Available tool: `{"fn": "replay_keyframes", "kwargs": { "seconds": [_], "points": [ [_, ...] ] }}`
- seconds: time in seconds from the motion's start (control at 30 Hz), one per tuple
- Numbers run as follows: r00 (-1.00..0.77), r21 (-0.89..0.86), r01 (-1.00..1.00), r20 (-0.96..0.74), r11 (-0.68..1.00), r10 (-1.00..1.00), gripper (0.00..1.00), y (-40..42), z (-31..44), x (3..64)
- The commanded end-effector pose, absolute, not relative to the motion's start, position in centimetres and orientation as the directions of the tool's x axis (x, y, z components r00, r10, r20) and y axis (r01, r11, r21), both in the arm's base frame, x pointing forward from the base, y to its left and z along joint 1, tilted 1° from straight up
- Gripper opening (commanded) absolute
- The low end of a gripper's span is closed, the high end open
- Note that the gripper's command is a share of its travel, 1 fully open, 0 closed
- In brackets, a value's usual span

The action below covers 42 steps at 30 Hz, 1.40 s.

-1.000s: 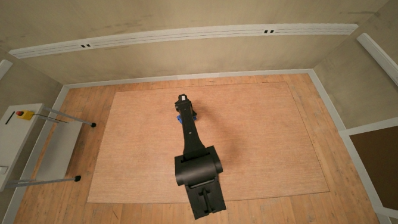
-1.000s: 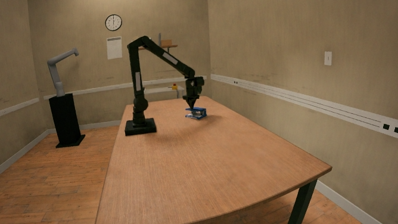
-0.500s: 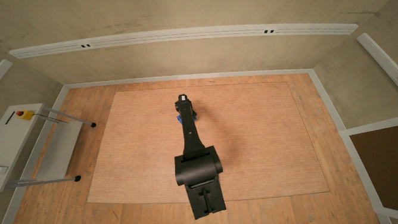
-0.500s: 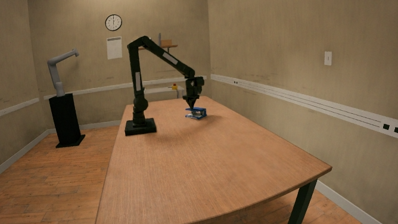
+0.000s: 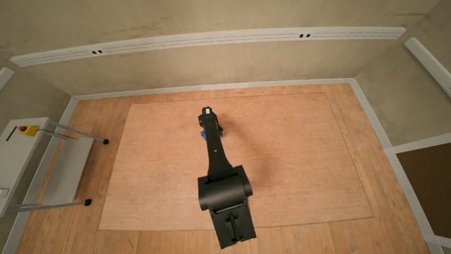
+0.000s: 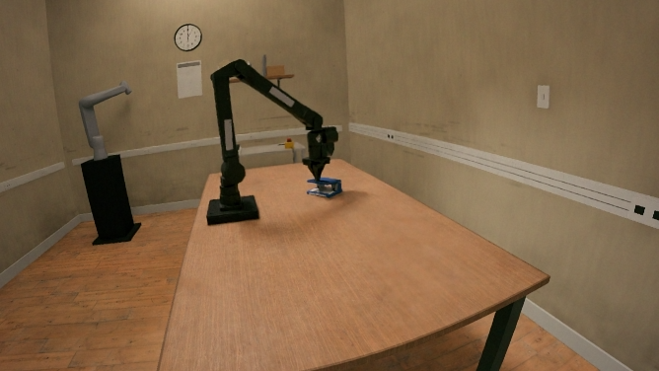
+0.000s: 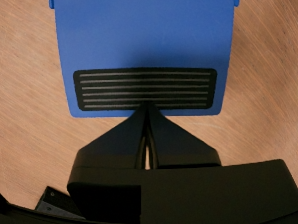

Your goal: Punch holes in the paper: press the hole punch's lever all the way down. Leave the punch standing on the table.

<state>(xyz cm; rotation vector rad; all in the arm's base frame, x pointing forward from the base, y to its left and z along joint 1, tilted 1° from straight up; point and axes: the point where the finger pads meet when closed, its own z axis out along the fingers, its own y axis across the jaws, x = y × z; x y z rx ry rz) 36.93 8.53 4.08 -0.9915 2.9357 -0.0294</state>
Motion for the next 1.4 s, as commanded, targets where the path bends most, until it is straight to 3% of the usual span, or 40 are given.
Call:
{"fn": "replay_keyframes", "kwargs": {
  "seconds": [0.0, 1.37],
  "points": [
    [-0.784, -0.009, -0.621, -0.009, 0.784, -0.621, 0.00, 8.88, 1.47, 36.36],
    [-0.784, -0.009, -0.621, -0.009, 0.784, -0.621, 0.00, 8.82, 0.79, 36.08]
  ]
}}
